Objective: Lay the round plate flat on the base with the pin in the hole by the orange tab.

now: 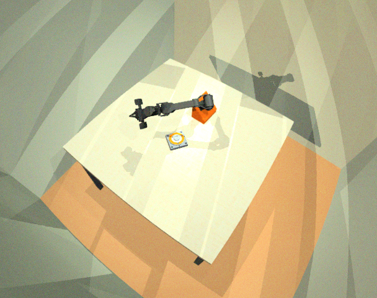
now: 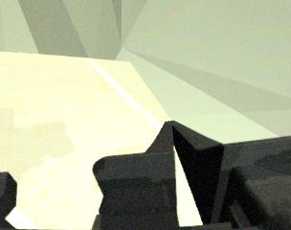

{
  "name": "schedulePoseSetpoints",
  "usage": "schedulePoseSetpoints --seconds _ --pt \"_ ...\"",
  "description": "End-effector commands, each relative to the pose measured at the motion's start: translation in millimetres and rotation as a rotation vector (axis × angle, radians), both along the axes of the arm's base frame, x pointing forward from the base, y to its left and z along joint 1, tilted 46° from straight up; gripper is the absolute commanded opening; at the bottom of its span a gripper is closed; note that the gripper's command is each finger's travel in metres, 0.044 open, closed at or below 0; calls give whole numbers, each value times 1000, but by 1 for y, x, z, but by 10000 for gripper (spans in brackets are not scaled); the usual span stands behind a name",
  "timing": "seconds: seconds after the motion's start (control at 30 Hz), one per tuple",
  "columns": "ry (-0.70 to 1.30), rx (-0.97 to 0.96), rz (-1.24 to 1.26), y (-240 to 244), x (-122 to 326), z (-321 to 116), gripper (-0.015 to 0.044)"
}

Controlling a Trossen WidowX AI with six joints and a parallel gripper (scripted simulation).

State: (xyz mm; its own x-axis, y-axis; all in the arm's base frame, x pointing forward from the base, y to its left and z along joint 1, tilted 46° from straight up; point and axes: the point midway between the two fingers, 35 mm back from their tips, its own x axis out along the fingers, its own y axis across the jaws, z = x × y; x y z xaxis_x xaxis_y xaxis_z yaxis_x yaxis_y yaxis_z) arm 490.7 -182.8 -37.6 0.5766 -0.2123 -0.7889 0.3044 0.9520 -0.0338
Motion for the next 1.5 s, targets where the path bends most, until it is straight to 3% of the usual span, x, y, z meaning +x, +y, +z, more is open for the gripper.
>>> schedulePoseSetpoints --seconds 0.0,0.27,0.53,1.47 --pt "209 161 241 53 -47 -19 0" --pt "427 462 516 125 -122 -20 0" --pt "542 834 702 189 -182 18 0" --pt "543 846 706 226 -186 -13 0"
